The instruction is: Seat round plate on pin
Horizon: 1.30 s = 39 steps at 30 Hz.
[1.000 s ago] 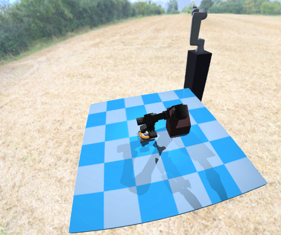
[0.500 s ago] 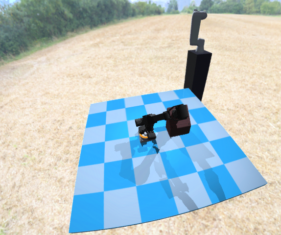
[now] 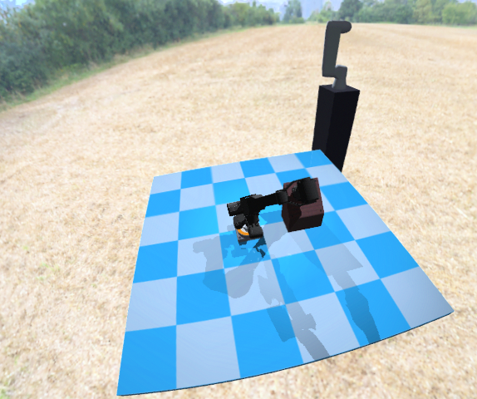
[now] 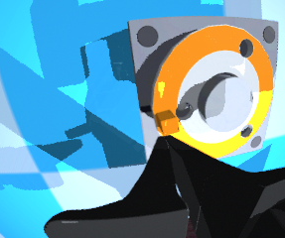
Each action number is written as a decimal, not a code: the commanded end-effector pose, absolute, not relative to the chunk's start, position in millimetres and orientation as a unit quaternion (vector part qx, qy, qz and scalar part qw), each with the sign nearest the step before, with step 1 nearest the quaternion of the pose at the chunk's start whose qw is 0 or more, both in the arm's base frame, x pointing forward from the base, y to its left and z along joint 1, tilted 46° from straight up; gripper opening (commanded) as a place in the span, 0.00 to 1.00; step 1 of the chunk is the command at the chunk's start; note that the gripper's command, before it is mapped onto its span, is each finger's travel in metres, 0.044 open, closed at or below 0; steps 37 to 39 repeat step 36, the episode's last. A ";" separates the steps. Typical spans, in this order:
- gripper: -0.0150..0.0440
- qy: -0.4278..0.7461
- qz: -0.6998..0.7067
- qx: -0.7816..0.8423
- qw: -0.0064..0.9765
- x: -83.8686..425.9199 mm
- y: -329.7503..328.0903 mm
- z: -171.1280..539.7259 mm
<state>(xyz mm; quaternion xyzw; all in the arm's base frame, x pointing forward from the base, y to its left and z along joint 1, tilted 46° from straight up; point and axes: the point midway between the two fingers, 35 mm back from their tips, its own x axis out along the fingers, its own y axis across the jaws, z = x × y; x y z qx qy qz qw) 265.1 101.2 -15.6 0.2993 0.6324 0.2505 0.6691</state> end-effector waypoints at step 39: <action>0.25 0.634 0.247 0.301 0.668 262.5 75.0 6.8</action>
